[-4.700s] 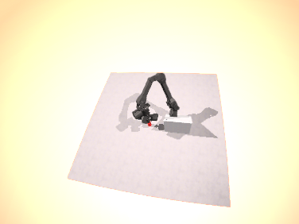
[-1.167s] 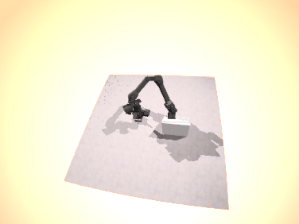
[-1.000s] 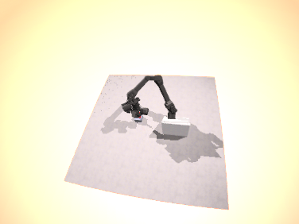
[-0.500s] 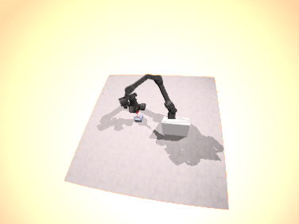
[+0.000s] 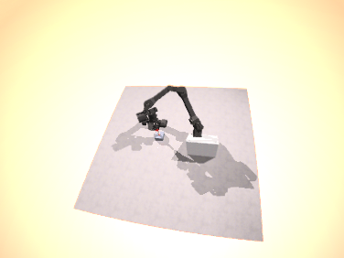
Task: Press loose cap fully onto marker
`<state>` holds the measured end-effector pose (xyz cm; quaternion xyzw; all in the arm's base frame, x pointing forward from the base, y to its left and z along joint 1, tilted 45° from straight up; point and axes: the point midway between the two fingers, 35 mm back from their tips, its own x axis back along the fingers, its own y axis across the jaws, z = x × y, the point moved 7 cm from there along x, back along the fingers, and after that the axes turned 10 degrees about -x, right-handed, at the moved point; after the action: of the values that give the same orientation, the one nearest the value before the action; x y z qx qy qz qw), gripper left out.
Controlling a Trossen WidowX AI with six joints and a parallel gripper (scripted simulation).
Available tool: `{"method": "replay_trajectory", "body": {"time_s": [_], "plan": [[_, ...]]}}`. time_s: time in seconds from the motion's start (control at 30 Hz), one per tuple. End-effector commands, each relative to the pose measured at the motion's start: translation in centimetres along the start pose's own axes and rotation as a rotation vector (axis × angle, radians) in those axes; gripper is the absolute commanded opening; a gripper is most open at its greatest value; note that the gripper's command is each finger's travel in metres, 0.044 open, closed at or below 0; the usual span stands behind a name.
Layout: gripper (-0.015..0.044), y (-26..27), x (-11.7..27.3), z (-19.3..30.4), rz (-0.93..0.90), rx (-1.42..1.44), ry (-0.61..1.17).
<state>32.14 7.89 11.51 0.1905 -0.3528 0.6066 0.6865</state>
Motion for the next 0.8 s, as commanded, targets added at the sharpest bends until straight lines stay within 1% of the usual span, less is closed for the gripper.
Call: {"method": "replay_trajectory", "body": {"time_s": [0.0, 0.77], "plan": [[0.0000, 0.1, -0.7, 0.0, 0.001, 0.008, 0.006], [0.0000, 0.1, -4.4, 0.1, 0.001, 0.008, 0.008]]}}
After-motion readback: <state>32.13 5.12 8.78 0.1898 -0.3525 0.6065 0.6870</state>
